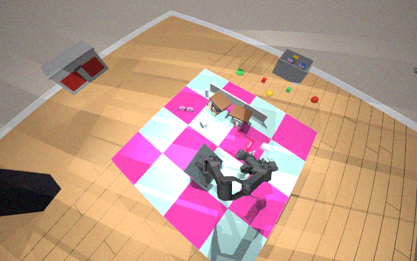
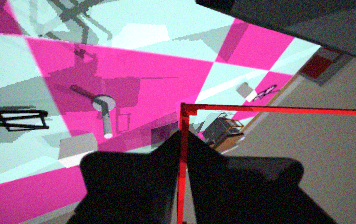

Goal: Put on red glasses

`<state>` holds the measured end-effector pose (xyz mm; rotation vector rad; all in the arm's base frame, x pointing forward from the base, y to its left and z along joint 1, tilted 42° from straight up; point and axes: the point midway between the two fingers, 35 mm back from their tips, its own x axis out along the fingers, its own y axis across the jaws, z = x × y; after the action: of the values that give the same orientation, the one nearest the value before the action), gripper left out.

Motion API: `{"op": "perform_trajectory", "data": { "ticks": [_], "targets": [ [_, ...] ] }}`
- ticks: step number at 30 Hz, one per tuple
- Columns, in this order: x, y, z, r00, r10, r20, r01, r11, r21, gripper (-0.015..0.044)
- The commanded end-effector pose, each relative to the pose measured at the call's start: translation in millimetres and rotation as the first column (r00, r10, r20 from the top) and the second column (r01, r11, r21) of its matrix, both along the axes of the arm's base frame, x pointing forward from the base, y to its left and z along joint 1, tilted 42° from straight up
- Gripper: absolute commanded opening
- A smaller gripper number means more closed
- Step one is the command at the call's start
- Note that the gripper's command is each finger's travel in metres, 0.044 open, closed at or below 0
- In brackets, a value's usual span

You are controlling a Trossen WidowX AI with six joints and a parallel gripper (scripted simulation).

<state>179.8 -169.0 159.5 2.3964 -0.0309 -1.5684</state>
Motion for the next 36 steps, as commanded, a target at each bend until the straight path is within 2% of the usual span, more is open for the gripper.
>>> {"op": "perform_trajectory", "data": {
  "ticks": [1, 8, 16, 26, 36],
  "targets": [
    [6.3, 1.5, -11.5, 0.981, 0.176, -0.086, -0.182, 0.982, -0.056, 0.0000],
    [15.1, 5.6, -25.7, 0.879, 0.423, -0.217, -0.453, 0.885, -0.110, 0.0000],
    [24.8, 11.5, -41.7, 0.665, 0.651, -0.367, -0.726, 0.678, -0.112, 0.0000],
    [35.9, 20.7, -61.0, 0.282, 0.806, -0.521, -0.950, 0.312, -0.031, 0.0000],
    [46.0, 31.4, -79.4, -0.158, 0.782, -0.602, -0.987, -0.107, 0.120, 0.0000]
  ]
}}
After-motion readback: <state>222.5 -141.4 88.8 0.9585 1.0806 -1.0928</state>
